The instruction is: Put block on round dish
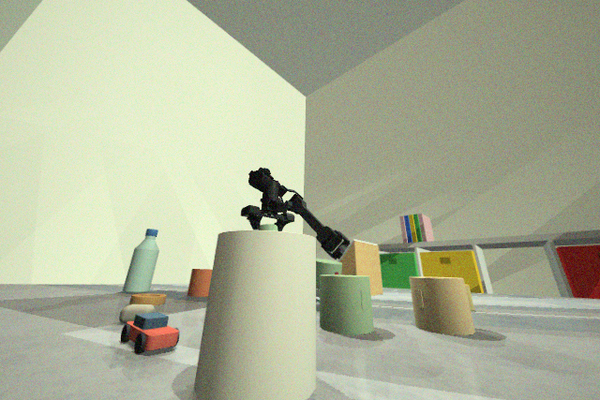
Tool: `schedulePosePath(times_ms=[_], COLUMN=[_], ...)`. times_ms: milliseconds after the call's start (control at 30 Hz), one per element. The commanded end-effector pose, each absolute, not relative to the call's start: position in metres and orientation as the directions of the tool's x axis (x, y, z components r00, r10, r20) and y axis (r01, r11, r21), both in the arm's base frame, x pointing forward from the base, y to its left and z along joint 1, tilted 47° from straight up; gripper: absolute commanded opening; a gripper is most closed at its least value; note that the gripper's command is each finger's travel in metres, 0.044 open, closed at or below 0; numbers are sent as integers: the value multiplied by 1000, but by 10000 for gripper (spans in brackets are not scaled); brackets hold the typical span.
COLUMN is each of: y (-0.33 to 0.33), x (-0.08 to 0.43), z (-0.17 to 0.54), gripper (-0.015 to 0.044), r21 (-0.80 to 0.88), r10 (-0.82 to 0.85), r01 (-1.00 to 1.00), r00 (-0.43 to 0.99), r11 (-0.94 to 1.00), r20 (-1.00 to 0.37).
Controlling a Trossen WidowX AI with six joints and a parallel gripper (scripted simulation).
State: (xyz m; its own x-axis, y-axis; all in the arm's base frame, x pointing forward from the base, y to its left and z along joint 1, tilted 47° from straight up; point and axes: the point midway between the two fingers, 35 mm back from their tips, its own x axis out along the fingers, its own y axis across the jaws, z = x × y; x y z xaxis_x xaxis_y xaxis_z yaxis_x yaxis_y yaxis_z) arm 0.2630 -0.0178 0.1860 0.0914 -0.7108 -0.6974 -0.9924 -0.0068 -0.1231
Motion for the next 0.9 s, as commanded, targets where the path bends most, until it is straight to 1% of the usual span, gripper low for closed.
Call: schedulePosePath(times_ms=[0, 433, 867], y=[-36, -93, -138], x=[256, 225, 184], z=[191, 201, 209], gripper=[0, 0, 0], r21=[-128, -137, -161], r10=[-692, -662, -673], r01=[-992, -990, -986], r00=[90, 84, 95], r11=[3, 29, 37], r20=[-716, -744, -734])
